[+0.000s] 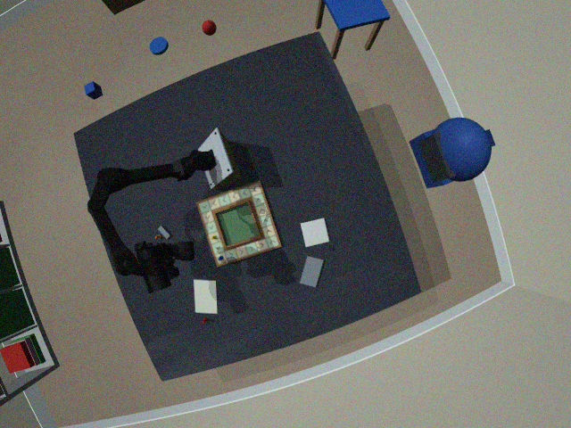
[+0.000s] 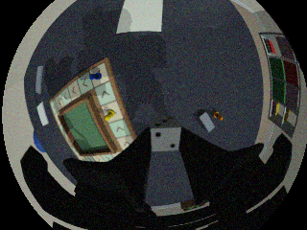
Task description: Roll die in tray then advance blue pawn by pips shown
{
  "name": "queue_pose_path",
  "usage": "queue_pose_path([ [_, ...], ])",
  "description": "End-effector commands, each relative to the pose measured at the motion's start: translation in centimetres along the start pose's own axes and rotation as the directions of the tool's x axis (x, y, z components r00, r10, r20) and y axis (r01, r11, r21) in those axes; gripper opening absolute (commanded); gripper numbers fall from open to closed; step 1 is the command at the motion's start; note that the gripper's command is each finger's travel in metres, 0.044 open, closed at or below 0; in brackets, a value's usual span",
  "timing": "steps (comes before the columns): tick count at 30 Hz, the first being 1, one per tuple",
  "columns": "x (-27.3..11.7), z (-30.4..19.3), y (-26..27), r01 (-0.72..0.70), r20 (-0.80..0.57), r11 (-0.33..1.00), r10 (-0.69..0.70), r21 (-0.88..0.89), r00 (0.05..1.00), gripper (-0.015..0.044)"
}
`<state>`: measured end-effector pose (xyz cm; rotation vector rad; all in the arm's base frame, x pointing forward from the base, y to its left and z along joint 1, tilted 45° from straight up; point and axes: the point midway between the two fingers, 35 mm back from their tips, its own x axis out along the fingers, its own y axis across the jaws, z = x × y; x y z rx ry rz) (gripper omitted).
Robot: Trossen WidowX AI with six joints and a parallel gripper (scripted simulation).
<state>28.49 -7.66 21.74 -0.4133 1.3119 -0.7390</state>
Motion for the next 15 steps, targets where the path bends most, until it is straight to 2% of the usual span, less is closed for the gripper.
queue_pose_path([
  [1,0.6,0.0,1.9,-0.003,-0.015,0.991,0.001,-0.136,1.0,0.0],
  [15,1.6,-0.7,8.0,-0.026,-0.018,0.822,0.019,-0.569,1.0,0.0],
])
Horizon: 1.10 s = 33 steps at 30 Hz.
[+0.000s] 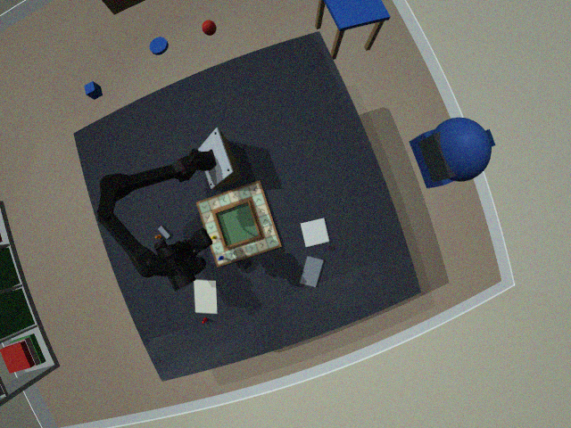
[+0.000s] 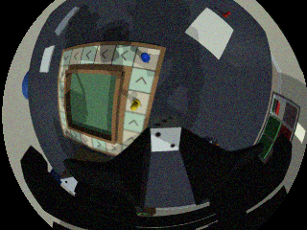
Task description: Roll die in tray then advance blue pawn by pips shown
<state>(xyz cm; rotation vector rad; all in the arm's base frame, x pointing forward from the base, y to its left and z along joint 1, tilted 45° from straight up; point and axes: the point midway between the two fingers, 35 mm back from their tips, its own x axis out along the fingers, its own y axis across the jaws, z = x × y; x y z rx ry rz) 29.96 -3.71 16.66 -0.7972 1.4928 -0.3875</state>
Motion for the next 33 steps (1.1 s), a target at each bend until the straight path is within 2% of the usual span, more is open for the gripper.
queue_pose_path([
  [1,0.7,0.5,1.9,-0.011,-0.013,0.99,0.009,-0.139,1.0,0.0],
  [8,1.2,1.1,4.7,-0.017,-0.014,0.933,0.013,-0.359,1.0,0.0],
  [16,1.8,1.4,7.9,-0.018,-0.016,0.802,0.011,-0.598,1.0,0.0],
  [33,3.2,0.9,14.3,-0.019,-0.023,0.344,-0.006,-0.939,1.0,0.0],
])
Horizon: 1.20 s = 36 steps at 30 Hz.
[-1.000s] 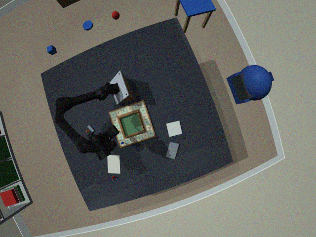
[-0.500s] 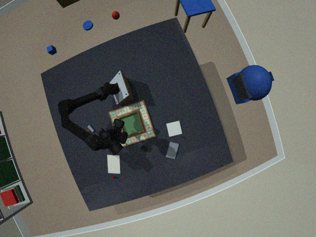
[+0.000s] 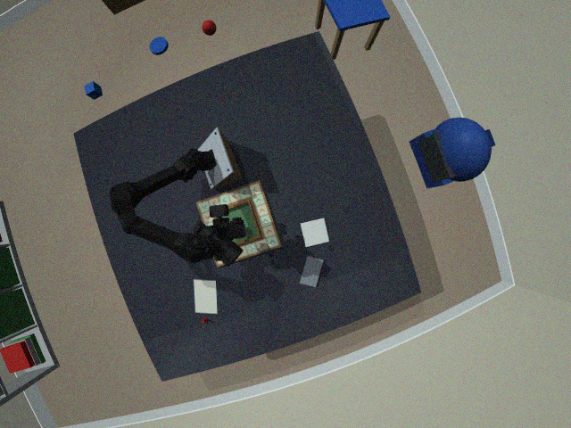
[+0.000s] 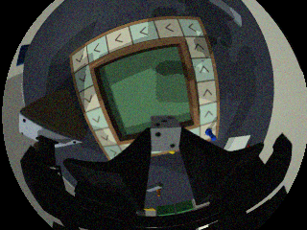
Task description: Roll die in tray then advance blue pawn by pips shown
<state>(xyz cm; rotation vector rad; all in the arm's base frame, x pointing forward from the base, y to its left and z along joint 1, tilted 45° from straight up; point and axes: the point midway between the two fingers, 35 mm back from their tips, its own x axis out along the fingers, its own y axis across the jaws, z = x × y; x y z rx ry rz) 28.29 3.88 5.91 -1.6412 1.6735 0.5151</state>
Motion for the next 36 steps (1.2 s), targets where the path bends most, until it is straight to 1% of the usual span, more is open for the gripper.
queue_pose_path([
  [1,0.7,1.3,1.2,-0.014,-0.012,0.99,0.012,-0.143,1.0,0.0],
  [5,1.0,2.2,1.9,-0.015,-0.017,0.967,0.011,-0.253,1.0,0.0],
  [14,1.1,2.2,2.0,-0.025,-0.001,0.966,0.026,-0.258,1.0,0.0],
  [19,1.7,2.2,2.5,-0.087,0.126,0.961,0.124,-0.262,0.984,0.0],
  [24,2.1,2.2,2.9,-0.121,0.268,0.955,0.196,-0.272,0.943,0.0],
  [30,2.4,2.3,3.1,-0.119,0.442,0.952,0.24,-0.283,0.865,0.0],
  [36,2.5,2.4,3.2,-0.074,0.605,0.958,0.235,-0.278,0.761,0.0],
])
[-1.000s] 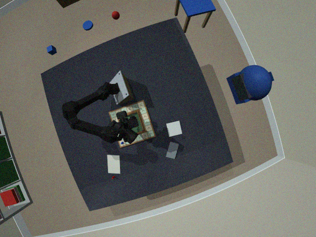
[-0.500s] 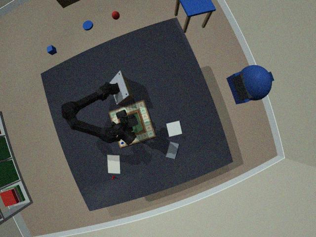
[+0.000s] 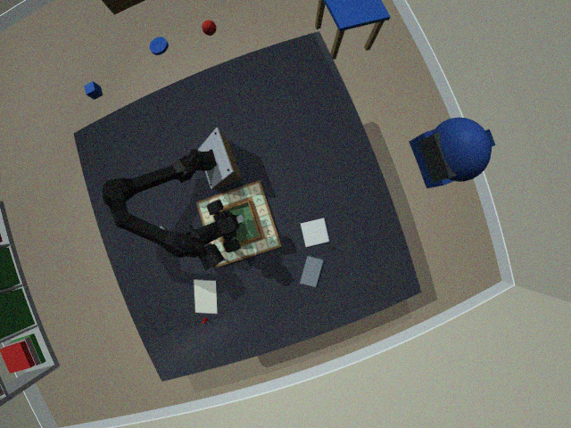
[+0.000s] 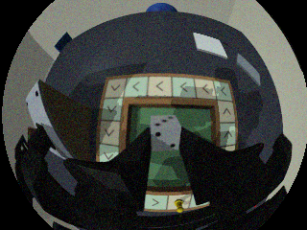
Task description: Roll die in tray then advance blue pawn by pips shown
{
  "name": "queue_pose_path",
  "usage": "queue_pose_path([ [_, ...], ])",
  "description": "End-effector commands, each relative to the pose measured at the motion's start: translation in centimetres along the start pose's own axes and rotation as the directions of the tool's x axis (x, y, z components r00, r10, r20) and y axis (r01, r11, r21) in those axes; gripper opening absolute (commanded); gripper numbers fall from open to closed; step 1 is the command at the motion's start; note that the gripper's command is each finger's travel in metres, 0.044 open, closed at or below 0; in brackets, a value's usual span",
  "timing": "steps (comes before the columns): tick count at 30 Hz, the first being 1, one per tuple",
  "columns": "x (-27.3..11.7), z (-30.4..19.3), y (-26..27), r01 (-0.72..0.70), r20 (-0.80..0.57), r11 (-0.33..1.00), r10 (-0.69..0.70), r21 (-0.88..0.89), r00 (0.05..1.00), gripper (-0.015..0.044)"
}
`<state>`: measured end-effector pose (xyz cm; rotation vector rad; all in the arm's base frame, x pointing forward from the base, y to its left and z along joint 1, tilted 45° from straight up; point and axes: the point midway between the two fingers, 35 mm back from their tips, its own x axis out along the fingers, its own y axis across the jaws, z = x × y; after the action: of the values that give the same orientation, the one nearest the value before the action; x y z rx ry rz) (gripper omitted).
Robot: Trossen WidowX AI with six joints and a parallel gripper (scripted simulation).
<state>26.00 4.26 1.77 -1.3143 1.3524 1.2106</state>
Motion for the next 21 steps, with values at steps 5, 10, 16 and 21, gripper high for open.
queue_pose_path([
  [5,-0.1,-0.1,0.0,0.086,0.219,0.996,-0.078,-0.028,0.973,0.0],
  [10,-1.7,-0.1,-0.3,0.089,0.224,0.996,-0.08,-0.029,0.971,0.0],
  [16,-5.0,-0.2,-0.7,0.089,0.224,0.996,-0.081,-0.029,0.971,0.0],
  [21,-4.9,-0.2,-0.5,0.089,0.224,0.996,-0.08,-0.029,0.971,0.0],
])
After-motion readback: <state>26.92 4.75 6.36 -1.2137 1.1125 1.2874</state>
